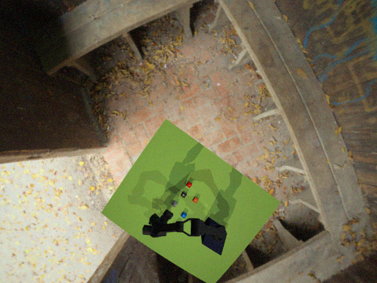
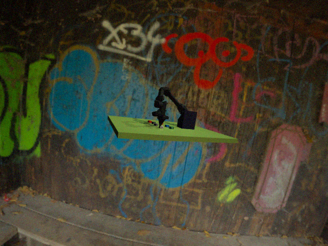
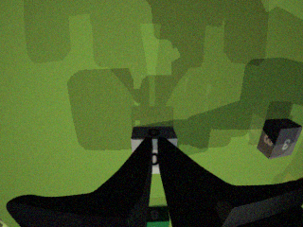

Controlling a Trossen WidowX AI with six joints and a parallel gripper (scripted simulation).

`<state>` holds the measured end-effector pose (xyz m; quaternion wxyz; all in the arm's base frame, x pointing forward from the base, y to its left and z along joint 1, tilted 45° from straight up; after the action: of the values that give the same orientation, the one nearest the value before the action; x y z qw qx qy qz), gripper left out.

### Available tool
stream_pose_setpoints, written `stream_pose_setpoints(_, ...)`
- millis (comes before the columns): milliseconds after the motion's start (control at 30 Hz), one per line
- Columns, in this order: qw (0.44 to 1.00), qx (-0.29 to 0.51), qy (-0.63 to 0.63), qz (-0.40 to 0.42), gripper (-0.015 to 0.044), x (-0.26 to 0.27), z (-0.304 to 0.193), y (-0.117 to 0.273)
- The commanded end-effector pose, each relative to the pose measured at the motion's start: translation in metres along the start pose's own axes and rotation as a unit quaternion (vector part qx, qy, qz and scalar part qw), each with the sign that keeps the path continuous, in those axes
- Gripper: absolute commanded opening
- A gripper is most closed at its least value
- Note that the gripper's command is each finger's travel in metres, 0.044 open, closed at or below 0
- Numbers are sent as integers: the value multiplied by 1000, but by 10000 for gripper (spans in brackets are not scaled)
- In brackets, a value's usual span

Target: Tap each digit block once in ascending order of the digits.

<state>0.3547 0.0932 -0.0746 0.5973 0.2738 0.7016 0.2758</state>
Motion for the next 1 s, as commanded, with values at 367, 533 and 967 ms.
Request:
stream_pose_setpoints(367, 1000, 1, -1, 2, 20, 1, 0, 40)
stream_pose_setpoints(533, 1000, 2, 0, 3, 20, 1, 0, 97)
stream_pose_setpoints(967, 1000, -3, 14, 14, 20, -136, -5, 116)
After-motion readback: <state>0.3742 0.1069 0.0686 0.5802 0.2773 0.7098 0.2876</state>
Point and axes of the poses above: the point midway between the two fingers, 35 mm back from their tips, its own y axis back along the fingers, its own x axis across the jaws, z = x × y, the point moved 10 cm from there along y, back along the fingers, and after that the axes turned 13 degrees about y, right-handed, at the moved point
